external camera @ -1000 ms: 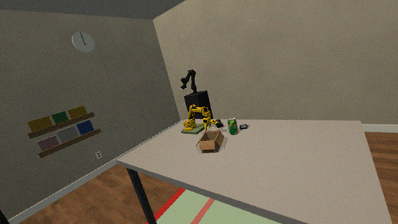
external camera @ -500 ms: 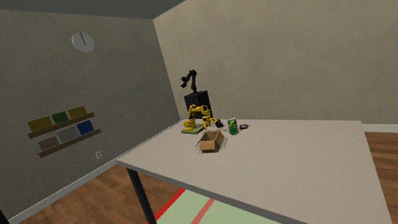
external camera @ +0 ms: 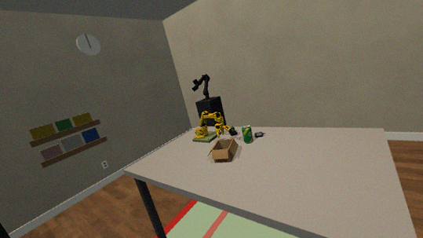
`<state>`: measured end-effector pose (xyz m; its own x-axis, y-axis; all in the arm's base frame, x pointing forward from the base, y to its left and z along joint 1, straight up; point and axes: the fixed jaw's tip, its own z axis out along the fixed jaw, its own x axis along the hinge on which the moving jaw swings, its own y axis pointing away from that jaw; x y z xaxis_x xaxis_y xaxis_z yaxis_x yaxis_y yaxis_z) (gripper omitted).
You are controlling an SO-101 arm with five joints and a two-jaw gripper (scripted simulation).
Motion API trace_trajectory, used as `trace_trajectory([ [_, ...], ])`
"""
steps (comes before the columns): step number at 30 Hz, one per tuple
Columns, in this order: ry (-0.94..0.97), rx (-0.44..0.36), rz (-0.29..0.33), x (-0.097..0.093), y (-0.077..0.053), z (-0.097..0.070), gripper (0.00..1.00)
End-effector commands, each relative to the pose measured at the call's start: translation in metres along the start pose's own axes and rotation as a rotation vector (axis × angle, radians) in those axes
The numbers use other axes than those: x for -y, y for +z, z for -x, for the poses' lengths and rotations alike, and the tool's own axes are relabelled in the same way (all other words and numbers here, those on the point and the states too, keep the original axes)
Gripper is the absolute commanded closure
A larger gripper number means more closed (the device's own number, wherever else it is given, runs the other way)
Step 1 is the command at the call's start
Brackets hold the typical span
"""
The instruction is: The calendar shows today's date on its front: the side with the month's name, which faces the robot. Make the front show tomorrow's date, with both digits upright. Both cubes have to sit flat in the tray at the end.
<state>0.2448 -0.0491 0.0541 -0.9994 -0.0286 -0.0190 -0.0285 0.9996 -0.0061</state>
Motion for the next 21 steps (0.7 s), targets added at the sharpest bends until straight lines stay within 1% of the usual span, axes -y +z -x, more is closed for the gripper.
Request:
trace_trajectory([
  [1, 0.0, 0.038, -0.008, -0.002, -0.01, 0.003, 0.64],
  [3, 0.0, 0.063, -0.014, -0.001, -0.015, 0.004, 0.64],
  [5, 0.0, 0.1, -0.024, -0.001, -0.024, 0.006, 0.64],
  [8, 0.0, 0.174, -0.043, 0.0, -0.041, 0.009, 0.65],
  [11, 0.0, 0.263, -0.065, 0.0, -0.062, 0.01, 0.65],
  [13, 0.0, 0.263, -0.065, 0.0, -0.062, 0.01, 0.65],
  [18, 0.0, 0.404, -0.1, 0.0, -0.095, 0.009, 0.65],
  [21, 0.001, 0.463, -0.115, 0.0, -0.109, 0.007, 0.65],
])
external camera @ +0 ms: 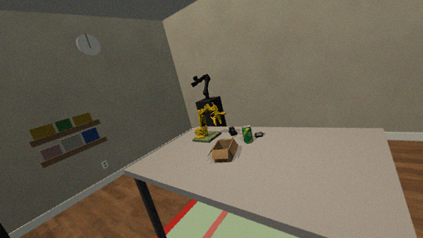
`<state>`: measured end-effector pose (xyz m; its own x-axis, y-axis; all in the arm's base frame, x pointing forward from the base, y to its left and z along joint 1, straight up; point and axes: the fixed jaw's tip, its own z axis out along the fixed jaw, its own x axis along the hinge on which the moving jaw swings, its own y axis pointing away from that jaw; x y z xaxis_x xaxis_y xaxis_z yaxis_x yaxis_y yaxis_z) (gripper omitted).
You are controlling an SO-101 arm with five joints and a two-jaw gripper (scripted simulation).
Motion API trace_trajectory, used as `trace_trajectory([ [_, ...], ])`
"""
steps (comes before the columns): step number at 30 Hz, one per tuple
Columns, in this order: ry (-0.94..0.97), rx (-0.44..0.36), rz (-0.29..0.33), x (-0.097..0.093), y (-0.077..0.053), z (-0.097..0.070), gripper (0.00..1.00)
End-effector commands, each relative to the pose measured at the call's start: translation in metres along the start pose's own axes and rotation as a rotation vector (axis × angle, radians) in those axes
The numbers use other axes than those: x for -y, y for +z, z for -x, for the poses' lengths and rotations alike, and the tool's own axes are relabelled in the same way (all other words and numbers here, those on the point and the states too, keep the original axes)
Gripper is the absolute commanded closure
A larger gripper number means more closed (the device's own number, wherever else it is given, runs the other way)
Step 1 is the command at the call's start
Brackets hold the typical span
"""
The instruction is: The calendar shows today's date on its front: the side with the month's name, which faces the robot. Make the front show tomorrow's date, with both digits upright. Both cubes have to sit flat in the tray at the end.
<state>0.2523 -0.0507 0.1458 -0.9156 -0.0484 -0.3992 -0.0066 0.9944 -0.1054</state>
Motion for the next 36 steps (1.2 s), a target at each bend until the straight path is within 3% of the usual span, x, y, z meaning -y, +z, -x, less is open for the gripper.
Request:
trace_trajectory([
  [1, 0.002, 0.085, -0.017, -0.0009, -0.0202, 0.0055, 0.65],
  [6, 0.002, 0.113, -0.024, -0.0005, -0.0266, 0.0068, 0.65],
  [26, -0.088, 0.1, -0.027, 0.0, -0.0252, 0.0042, 0.65],
  [36, -0.324, 0.087, -0.04, 0.0024, -0.0217, 0.0004, 0.65],
])
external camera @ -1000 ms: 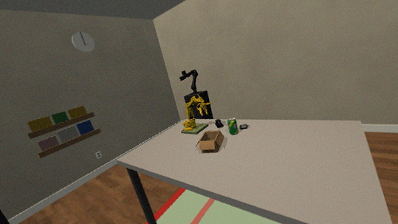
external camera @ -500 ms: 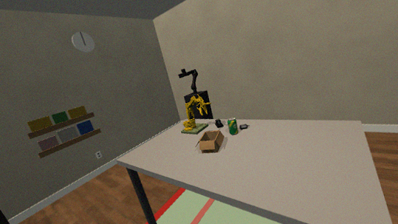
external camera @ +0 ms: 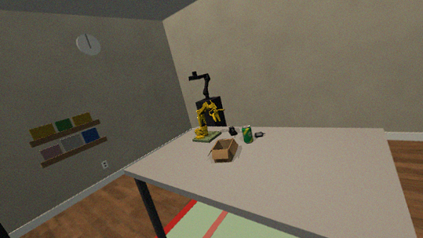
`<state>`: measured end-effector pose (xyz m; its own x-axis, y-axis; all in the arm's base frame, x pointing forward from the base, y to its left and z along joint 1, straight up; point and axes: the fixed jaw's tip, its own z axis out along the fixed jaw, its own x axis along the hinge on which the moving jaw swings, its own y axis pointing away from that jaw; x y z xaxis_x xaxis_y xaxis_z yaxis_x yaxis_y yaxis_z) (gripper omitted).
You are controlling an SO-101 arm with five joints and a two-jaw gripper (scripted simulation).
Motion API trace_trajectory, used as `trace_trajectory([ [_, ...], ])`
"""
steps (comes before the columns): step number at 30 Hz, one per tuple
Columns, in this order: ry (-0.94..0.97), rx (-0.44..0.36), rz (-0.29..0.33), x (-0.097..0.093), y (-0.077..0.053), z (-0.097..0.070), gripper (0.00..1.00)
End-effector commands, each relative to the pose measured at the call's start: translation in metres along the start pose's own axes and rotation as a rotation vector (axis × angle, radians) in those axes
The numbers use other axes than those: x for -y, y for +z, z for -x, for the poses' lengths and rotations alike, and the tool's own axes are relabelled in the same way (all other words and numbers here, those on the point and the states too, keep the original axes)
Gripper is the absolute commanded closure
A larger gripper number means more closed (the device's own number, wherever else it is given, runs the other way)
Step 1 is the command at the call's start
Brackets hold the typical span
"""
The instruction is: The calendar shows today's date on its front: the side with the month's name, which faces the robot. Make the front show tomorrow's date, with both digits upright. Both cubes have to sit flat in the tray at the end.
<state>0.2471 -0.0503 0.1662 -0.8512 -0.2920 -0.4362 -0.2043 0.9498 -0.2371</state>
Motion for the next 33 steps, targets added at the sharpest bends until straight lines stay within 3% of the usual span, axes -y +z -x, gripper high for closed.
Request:
trace_trajectory([
  [1, -0.116, -0.001, -0.002, 0.0, -0.001, -0.004, 0.65],
  [7, -0.252, -0.006, -0.002, 0.001, 0.001, -0.006, 0.65],
  [22, -0.819, -0.025, 0.006, 0.007, 0.009, -0.016, 0.65],
  [33, -1.099, -0.034, 0.015, 0.01, 0.012, -0.021, 0.65],
])
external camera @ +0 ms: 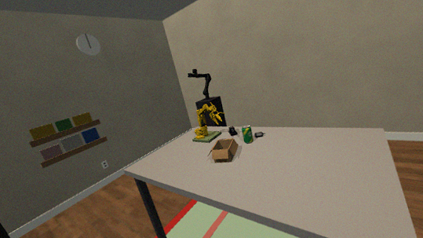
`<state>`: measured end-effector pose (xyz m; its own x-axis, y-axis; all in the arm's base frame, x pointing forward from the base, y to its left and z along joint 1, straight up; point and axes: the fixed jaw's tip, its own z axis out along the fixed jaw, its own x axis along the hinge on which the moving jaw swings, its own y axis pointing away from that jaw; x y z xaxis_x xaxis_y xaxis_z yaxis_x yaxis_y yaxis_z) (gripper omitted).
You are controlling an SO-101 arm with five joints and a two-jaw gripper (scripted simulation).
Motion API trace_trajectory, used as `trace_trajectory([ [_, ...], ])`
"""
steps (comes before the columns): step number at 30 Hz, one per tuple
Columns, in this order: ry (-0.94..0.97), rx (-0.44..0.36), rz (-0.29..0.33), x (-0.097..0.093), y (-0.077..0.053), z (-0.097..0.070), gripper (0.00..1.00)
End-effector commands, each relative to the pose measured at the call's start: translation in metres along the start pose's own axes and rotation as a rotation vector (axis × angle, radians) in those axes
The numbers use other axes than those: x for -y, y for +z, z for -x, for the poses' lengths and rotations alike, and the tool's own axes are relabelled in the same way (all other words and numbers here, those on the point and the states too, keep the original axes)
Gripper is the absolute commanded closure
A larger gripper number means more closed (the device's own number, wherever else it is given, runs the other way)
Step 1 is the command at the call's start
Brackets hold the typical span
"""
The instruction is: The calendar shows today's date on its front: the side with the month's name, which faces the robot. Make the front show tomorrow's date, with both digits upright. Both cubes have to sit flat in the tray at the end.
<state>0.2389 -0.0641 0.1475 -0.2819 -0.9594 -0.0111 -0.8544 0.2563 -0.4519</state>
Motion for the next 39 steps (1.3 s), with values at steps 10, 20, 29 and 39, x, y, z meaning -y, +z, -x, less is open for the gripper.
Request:
trace_trajectory([
  [10, -0.234, -0.009, -0.018, -0.001, 0.0, -0.006, 0.65],
  [20, -0.294, -0.01, -0.016, -0.001, 0.001, -0.008, 0.65],
  [29, -0.295, -0.009, -0.006, -0.002, 0.003, -0.008, 0.65],
  [39, -0.293, 0.02, 0.202, -0.022, 0.044, -0.008, 0.65],
])
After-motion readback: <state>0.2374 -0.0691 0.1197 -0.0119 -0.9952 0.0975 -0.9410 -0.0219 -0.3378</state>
